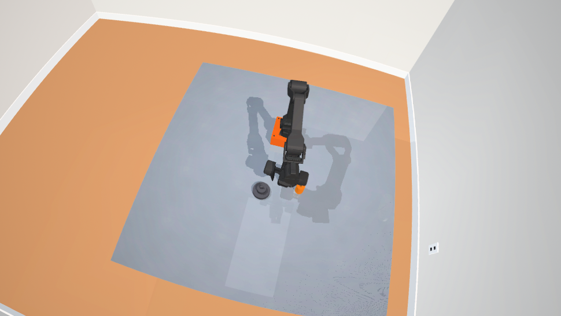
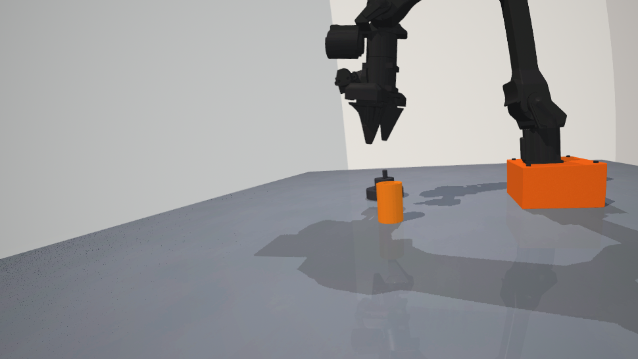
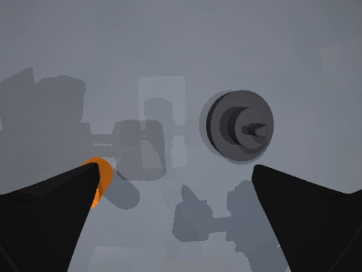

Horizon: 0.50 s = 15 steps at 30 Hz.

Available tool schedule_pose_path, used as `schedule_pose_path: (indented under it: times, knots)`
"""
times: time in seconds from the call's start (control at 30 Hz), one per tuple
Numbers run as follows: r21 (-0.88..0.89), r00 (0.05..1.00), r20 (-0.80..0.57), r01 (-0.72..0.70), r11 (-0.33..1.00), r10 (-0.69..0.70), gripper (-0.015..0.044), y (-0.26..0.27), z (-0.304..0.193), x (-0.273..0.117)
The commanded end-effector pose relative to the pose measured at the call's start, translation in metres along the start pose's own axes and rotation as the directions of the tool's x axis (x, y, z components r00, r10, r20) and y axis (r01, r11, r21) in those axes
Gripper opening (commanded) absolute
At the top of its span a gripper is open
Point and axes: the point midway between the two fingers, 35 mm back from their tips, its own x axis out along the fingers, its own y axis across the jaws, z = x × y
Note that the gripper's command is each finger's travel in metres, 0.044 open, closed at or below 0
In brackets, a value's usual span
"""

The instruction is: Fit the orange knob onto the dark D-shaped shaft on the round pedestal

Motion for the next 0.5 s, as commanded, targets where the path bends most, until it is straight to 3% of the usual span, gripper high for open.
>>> schedule_pose_path:
  times: [0.0,0.23,0.37,0.47]
  knots:
    - [-0.053,0.99,-0.132,-0.047,0.997,0.04,0.044,0.059,-0.025,-0.008]
    - [-0.073,0.983,-0.182,-0.055,0.996,0.041,0.044,0.084,-0.037,-0.013]
    - [-0.073,0.982,-0.182,-0.055,0.996,0.041,0.044,0.086,-0.043,0.019]
    - [-0.073,0.983,-0.182,-0.055,0.996,0.041,0.044,0.086,-0.043,0.021]
